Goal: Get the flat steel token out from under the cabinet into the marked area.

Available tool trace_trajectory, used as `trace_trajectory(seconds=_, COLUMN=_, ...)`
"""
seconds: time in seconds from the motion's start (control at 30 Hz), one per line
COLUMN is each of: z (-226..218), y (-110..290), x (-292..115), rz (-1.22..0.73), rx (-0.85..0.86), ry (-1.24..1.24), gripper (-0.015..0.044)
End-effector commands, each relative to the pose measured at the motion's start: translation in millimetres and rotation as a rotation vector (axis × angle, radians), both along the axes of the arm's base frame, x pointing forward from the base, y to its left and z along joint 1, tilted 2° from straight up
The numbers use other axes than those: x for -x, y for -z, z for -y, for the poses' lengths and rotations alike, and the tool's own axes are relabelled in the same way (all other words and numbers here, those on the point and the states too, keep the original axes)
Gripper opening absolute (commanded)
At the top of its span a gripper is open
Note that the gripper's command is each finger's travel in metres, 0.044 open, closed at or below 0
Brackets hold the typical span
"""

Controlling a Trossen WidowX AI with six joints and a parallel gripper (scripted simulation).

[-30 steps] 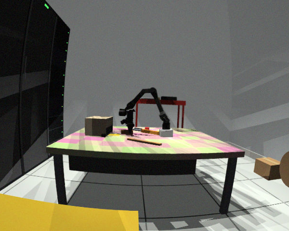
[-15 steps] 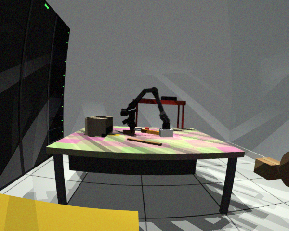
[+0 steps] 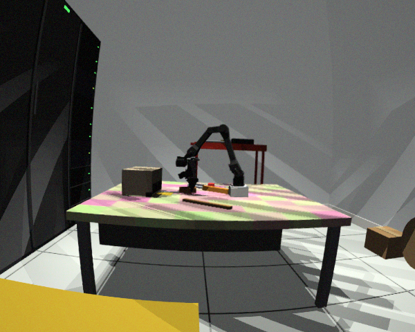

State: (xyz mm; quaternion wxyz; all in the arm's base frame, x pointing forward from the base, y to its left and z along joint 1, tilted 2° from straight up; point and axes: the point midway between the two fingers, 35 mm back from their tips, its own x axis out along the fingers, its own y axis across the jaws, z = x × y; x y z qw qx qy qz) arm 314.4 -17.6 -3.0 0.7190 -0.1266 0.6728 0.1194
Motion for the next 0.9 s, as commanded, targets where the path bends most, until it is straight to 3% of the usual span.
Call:
trace_trajectory(seconds=0.0, z=3, y=1, x=6, rz=-0.001, rx=-0.001, ry=-0.001, gripper=0.0)
trace_trajectory(seconds=0.87, z=14, y=4, x=36, rz=-0.004, rx=0.0, ry=-0.001, gripper=0.0)
